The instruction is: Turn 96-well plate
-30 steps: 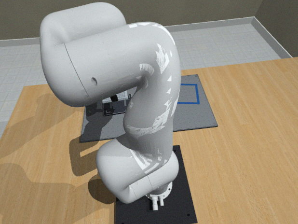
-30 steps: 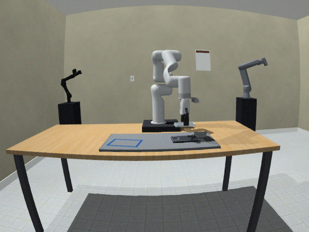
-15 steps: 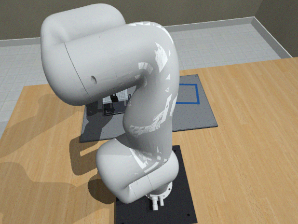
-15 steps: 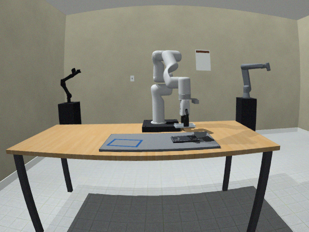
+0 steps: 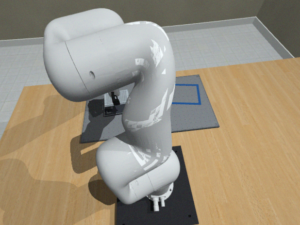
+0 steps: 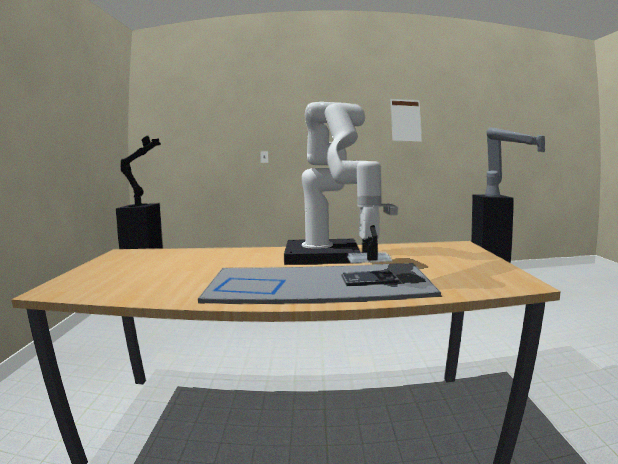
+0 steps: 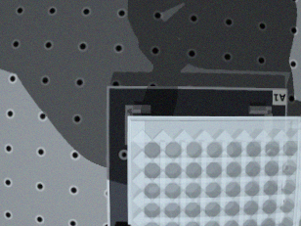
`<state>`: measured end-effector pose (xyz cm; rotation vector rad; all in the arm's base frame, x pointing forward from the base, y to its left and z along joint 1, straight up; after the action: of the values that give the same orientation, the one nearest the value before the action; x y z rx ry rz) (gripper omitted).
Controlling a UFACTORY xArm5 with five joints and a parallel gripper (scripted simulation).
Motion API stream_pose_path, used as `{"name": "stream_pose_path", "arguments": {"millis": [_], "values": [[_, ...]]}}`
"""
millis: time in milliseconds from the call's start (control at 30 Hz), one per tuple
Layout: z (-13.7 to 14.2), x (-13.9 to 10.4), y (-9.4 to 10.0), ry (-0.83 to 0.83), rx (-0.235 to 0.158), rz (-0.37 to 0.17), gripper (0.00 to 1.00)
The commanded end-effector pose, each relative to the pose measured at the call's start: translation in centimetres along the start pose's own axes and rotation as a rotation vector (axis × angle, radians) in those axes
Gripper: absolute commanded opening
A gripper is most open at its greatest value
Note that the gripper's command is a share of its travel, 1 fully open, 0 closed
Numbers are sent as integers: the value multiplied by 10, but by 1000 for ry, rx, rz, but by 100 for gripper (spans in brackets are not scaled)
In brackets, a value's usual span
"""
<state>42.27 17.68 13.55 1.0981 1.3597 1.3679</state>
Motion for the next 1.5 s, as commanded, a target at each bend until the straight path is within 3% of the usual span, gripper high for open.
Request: {"name": "stream_pose_path", "arguments": {"millis": [0, 733, 1467], "values": [[1, 0, -6, 0, -3, 4, 0], [1, 0, -39, 0, -3, 4, 0], [1, 0, -39, 0, -3, 4, 0]]}}
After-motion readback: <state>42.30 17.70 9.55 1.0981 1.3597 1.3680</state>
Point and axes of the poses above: the point where the finger pads meet when closed, its own y axis back along the fingers, its own z axis across the jaws, x = y × z, the point moved 8 cm from there along y, back along the fingers, and after that the axes turned 6 degrees about y, right-handed, at the moved point
